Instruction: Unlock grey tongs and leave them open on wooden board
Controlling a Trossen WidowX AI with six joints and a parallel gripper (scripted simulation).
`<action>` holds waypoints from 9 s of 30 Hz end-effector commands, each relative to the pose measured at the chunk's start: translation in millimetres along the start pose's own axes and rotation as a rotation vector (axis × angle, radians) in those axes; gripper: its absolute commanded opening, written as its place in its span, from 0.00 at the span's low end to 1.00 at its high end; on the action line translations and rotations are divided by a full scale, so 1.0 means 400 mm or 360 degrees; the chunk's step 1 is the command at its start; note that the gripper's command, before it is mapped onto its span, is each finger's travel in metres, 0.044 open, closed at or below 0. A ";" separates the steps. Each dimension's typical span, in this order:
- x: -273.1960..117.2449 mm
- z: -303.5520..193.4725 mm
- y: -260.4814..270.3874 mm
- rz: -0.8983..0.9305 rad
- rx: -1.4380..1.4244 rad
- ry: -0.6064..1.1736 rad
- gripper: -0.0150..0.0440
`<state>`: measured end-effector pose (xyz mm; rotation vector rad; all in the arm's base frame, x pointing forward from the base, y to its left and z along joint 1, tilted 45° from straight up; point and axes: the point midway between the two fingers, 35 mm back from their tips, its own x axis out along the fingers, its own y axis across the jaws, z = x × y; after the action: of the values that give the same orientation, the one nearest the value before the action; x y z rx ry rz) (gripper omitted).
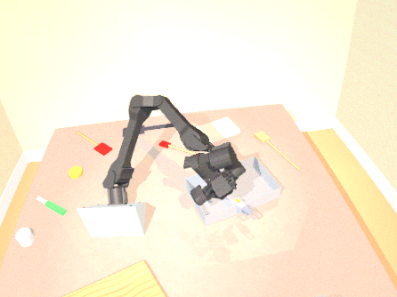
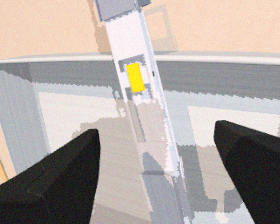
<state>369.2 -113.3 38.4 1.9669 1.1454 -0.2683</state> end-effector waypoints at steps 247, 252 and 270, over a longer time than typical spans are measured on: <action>-0.513 0.651 -0.920 -0.0692 0.1874 -0.0623 0.00; -0.548 0.633 -1.012 -0.0674 0.2041 -0.0672 0.00; -0.621 0.627 -1.031 -0.1098 0.1987 -0.1036 0.00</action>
<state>-49.5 -343.5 -221.2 2.1275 1.2359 -2.1634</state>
